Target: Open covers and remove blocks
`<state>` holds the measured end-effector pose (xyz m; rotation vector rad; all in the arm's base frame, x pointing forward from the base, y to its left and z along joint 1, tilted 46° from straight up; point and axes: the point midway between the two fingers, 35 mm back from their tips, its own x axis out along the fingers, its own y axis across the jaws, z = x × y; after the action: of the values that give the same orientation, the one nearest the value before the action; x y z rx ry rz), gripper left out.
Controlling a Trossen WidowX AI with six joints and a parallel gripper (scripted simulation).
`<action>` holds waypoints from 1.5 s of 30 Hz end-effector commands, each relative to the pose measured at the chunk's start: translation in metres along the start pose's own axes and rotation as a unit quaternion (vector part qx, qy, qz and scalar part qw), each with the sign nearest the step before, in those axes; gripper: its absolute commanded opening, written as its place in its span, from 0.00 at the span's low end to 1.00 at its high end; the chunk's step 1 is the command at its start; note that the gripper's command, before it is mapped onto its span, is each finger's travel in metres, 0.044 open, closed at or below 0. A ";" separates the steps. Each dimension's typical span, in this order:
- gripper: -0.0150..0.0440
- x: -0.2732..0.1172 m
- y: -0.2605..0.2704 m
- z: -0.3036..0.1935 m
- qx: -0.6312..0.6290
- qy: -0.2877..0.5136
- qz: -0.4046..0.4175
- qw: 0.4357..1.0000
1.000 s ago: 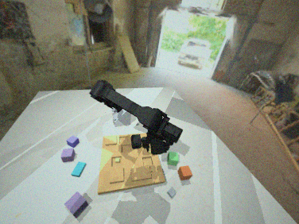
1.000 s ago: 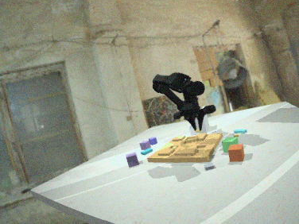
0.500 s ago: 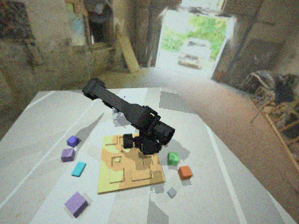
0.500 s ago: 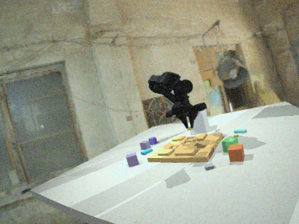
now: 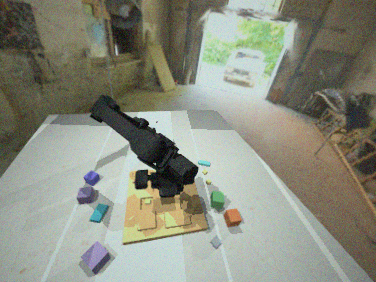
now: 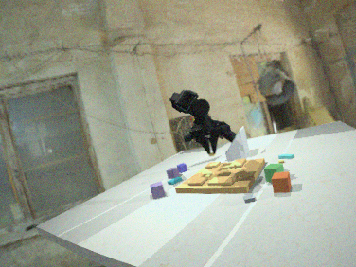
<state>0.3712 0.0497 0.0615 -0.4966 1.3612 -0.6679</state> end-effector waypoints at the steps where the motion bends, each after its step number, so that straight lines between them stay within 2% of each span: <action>1: 0.39 0.001 -0.019 -0.002 -0.003 0.002 -0.002 1.000; 22: 0.39 -0.002 -0.101 -0.018 -0.004 0.001 -0.002 1.000; 45: 0.39 -0.001 -0.180 -0.060 -0.003 0.001 -0.011 1.000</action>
<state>0.2960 -0.0672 0.1694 -0.5078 1.3564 -0.6768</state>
